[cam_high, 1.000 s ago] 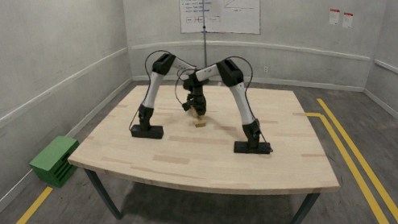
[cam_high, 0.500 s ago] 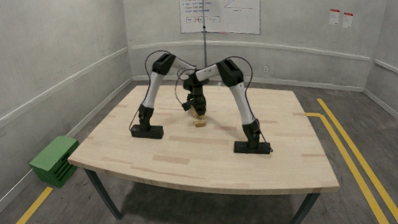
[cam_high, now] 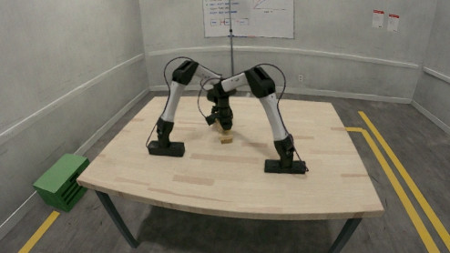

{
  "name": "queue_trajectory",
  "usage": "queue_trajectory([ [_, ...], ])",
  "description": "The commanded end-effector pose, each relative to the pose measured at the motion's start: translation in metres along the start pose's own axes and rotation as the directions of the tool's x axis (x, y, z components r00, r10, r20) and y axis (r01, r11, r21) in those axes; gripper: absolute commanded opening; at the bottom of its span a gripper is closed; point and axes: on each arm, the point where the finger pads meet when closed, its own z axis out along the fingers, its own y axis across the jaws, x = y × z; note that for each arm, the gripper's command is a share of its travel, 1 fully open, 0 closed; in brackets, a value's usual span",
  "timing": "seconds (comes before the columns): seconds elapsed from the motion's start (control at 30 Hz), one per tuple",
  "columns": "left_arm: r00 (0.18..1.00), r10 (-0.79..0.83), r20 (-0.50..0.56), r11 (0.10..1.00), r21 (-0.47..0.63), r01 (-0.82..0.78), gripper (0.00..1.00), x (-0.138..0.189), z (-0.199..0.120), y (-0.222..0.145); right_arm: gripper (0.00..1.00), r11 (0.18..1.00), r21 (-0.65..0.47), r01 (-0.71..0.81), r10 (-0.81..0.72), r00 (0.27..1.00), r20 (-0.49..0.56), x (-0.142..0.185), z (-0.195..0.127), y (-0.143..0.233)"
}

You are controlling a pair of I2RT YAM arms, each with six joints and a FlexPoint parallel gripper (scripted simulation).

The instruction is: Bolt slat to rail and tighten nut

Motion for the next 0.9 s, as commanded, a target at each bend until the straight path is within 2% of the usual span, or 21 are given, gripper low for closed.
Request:
queue_trajectory([
  [0.0,1.000,0.001,0.009,1.000,0.016,-0.001,0.67,-0.001,-0.005,-0.004,0.36,1.000,-0.011,0.011,-0.011,1.000,0.005,-0.001,0.009,0.002],
  [0.43,1.000,0.001,0.009,1.000,0.016,-0.001,0.67,-0.001,-0.005,-0.004,0.36,1.000,-0.011,0.011,-0.011,1.000,0.005,-0.001,0.012,0.002],
  [0.57,1.000,0.001,0.009,1.000,0.016,-0.001,0.67,-0.001,-0.005,-0.004,0.31,1.000,0.016,0.002,-0.002,1.000,0.009,-0.002,-0.002,-0.002],
  [0.87,1.000,0.001,0.009,1.000,0.016,-0.001,0.67,-0.001,-0.005,-0.004,0.18,1.000,0.016,0.002,-0.002,1.000,0.009,-0.002,-0.002,-0.002],
])
